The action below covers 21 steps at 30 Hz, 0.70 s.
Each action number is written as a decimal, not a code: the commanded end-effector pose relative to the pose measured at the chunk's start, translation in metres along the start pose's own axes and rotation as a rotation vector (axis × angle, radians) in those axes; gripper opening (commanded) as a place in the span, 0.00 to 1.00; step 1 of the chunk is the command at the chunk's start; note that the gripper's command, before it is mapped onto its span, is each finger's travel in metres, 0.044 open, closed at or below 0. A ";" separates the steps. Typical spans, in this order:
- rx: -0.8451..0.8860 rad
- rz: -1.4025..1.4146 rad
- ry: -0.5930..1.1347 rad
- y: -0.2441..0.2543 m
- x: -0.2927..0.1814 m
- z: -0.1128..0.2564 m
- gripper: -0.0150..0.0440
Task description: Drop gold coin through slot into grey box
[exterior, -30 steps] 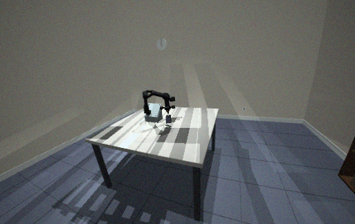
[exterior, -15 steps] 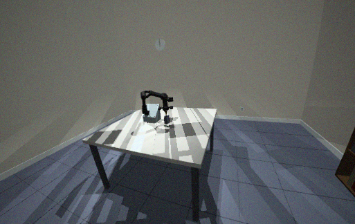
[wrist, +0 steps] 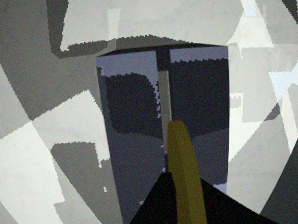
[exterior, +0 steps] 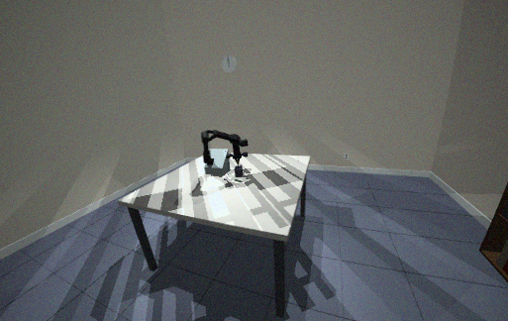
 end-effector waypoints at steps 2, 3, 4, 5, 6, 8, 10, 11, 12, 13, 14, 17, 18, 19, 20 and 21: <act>-0.003 0.008 -0.005 -0.002 0.000 -0.003 0.25; -0.003 0.007 -0.005 -0.002 0.000 -0.004 0.25; -0.003 0.007 -0.005 -0.002 0.000 -0.004 0.25; -0.003 0.007 -0.005 -0.002 0.001 -0.005 0.25; -0.003 0.007 -0.005 -0.002 0.001 -0.005 0.25; -0.003 0.006 -0.005 -0.002 0.001 -0.006 0.25; -0.003 0.006 -0.005 -0.001 0.001 -0.007 0.25; -0.003 0.006 -0.005 -0.001 0.001 -0.007 0.25; -0.003 0.006 -0.005 -0.001 0.001 -0.007 0.25; -0.003 0.006 -0.005 -0.001 0.001 -0.008 0.25; -0.003 0.005 -0.005 -0.001 0.001 -0.008 0.25; -0.003 0.005 -0.005 -0.001 0.001 -0.010 0.25; -0.003 0.005 -0.005 -0.001 0.001 -0.010 0.25; -0.003 0.005 -0.005 -0.001 0.001 -0.011 0.25; -0.003 0.005 -0.005 -0.001 0.001 -0.011 0.25; -0.003 0.005 -0.005 -0.001 0.001 -0.011 0.25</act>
Point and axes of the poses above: the point midway between the two fingers, 35 mm back from their tips, its own z axis back along the fingers, its own y axis across the jaws, x = y × z, the point moved 3 cm from there along z, back along the fingers, and after that the axes turned 6 degrees about -z, right-handed, at the moved point
